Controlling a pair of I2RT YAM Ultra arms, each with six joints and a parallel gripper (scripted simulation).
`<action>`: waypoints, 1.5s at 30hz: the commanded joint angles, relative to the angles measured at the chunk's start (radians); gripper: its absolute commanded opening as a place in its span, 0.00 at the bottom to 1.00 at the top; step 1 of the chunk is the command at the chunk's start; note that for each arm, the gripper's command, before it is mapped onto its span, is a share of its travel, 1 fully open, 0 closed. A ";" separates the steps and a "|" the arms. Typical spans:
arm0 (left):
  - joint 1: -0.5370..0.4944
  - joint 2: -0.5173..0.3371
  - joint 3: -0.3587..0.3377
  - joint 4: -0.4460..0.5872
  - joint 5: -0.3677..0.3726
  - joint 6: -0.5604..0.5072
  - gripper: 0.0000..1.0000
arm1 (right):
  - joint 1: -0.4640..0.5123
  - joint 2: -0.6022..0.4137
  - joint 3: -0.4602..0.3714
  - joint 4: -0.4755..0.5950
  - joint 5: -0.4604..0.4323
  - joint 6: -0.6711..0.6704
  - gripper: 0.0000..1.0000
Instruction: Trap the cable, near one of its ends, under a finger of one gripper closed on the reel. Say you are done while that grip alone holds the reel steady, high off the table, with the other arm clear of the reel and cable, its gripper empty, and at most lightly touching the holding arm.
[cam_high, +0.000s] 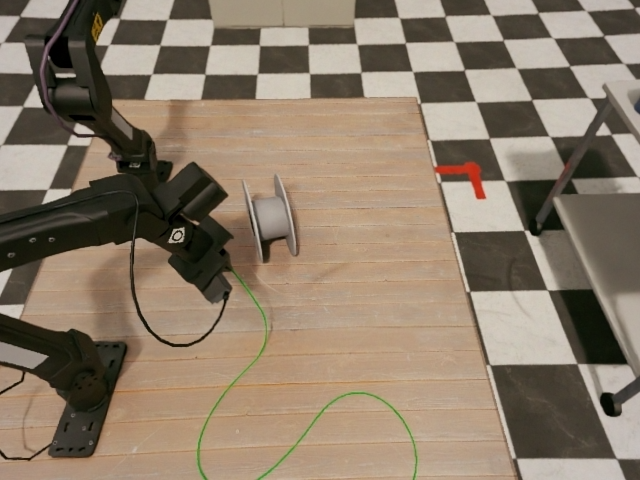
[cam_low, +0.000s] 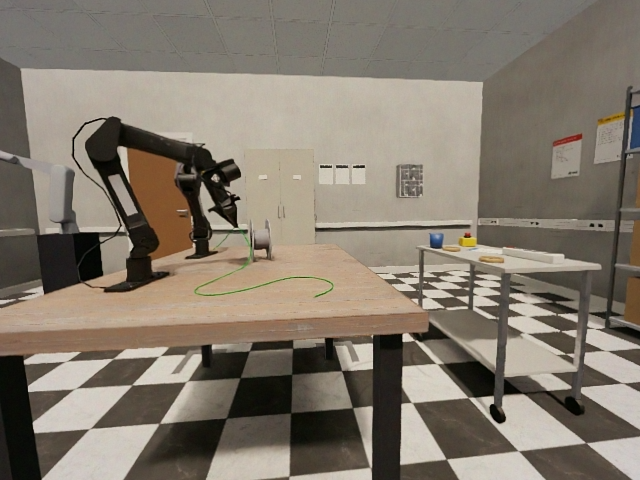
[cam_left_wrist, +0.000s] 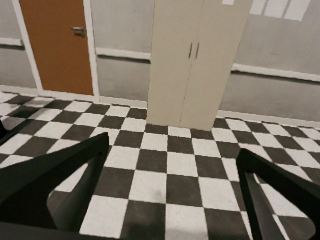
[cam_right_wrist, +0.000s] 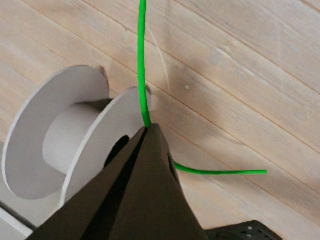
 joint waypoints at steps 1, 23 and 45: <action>-0.010 -0.003 -0.015 0.009 -0.013 -0.005 1.00 | 0.022 -0.068 0.039 0.033 0.056 0.146 0.00; -0.010 -0.003 -0.015 0.009 -0.013 -0.005 1.00 | 0.137 -0.160 0.008 0.055 0.271 0.517 0.00; -0.010 -0.003 -0.015 0.009 -0.013 -0.005 1.00 | 0.165 -0.163 -0.005 0.067 0.298 0.548 0.00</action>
